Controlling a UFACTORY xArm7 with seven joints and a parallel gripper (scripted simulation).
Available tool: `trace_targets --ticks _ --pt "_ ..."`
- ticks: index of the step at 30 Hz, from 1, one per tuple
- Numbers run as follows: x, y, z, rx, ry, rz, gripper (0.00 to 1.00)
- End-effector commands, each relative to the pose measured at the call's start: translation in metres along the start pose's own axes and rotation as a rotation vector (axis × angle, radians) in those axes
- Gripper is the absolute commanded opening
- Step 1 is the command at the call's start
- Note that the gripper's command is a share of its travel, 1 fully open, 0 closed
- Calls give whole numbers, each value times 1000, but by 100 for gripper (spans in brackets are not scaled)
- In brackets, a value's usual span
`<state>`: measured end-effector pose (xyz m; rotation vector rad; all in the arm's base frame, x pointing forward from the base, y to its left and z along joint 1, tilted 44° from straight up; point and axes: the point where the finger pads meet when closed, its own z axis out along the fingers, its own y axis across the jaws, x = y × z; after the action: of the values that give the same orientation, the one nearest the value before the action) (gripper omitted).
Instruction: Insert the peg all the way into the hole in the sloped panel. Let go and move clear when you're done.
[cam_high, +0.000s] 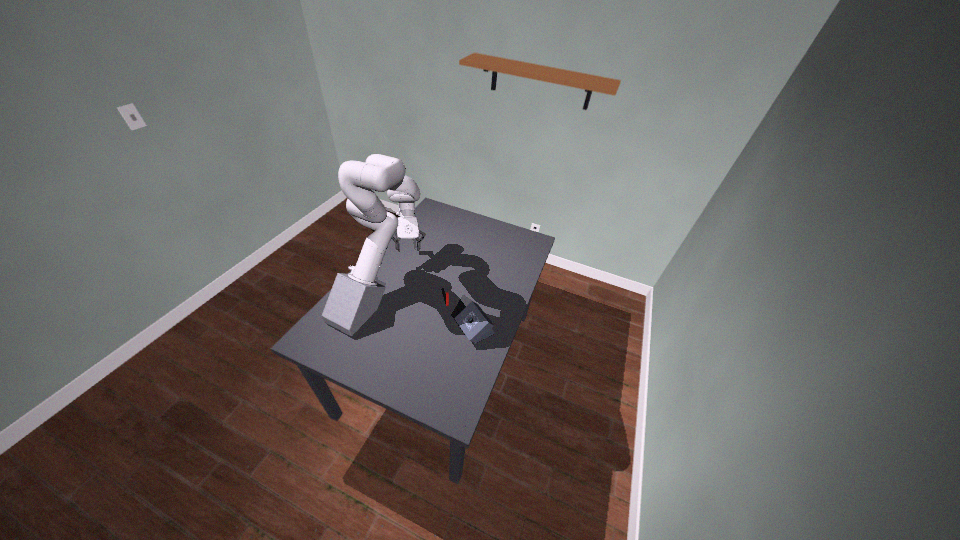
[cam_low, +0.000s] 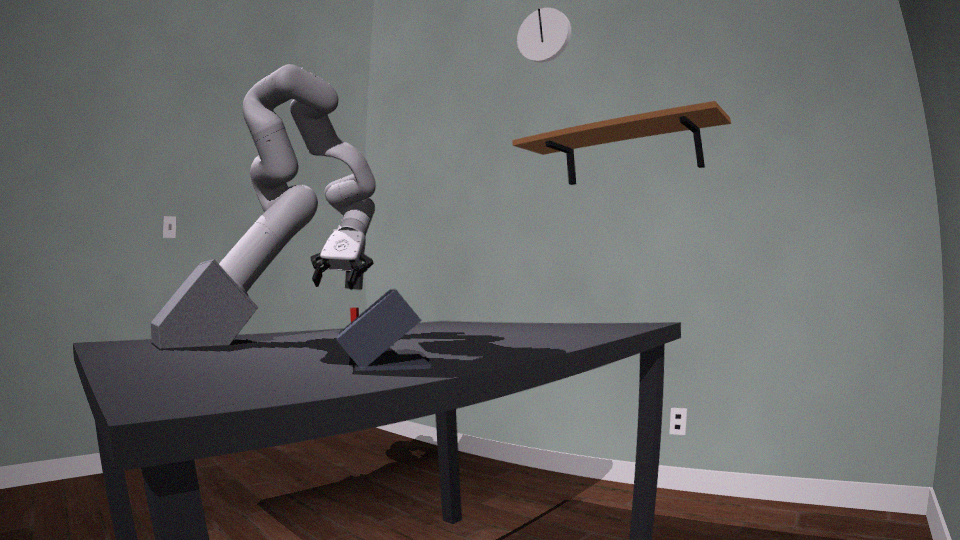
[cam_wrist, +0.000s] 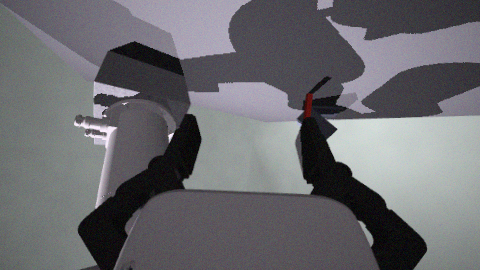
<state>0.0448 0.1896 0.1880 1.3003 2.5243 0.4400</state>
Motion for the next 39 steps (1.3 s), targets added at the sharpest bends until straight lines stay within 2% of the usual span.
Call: trace_targets --ticks 1,2,17,19,23,34,36,37,39 --pt "1 -5 5 102 -24 213 100" --pt "1 -5 5 102 -24 213 100" --pt "10 -3 16 349 -84 825 100" --pt "10 -3 16 349 -84 825 100" --pt "12 2 19 425 -114 1034 100" --pt "16 23 29 573 -188 1476 100" --pt "16 23 29 573 -188 1476 100" --pt "15 25 31 608 -212 1585 100" --pt "15 30 33 632 -228 1662 100"
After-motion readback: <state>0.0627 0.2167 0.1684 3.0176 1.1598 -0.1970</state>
